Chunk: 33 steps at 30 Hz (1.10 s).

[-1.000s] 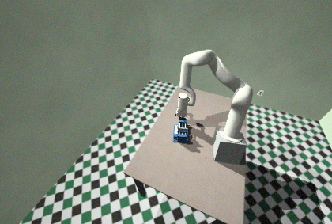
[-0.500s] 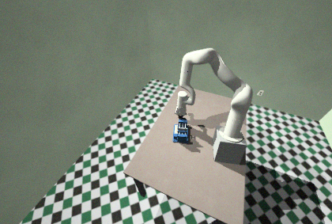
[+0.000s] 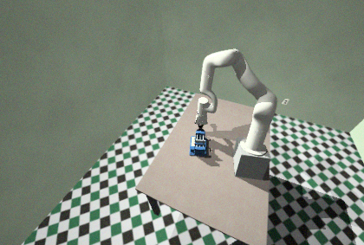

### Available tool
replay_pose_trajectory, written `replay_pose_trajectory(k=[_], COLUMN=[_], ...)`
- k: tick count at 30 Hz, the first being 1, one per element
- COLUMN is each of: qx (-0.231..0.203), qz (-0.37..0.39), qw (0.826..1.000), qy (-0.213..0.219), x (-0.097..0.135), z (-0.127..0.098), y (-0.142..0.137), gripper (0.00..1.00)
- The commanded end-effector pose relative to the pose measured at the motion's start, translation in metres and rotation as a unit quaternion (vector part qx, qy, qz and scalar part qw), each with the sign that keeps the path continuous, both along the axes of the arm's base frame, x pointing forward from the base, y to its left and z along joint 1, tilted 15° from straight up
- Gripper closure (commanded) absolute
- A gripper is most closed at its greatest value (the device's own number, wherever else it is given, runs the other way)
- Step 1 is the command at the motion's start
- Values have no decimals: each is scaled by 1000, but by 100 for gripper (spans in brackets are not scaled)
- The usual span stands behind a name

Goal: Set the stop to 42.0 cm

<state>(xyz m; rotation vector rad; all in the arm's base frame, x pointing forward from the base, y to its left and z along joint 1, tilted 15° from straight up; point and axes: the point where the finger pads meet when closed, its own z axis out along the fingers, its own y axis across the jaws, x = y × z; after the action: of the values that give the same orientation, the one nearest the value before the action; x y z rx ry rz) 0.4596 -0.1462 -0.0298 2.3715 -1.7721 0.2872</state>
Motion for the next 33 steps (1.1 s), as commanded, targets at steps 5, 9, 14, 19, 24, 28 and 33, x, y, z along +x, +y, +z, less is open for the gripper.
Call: replay_pose_trajectory(k=[5,9,14,19,24,28,33], qx=[0,0,0,0,0,0,0], qz=[0,0,0,0,0,0,0], qw=[1000,1000,1000,1000,1000,1000,1000], qy=[-1,-1,-1,-1,-1,-1,-1], x=[-9,-14,-19,-23,-25,-26,-25], z=[0,-2,-5,-10,-14,-20,-33], y=[-3,-5,-7,-10,-11,-14,-17], gripper=[94,94,94,94,94,94,94])
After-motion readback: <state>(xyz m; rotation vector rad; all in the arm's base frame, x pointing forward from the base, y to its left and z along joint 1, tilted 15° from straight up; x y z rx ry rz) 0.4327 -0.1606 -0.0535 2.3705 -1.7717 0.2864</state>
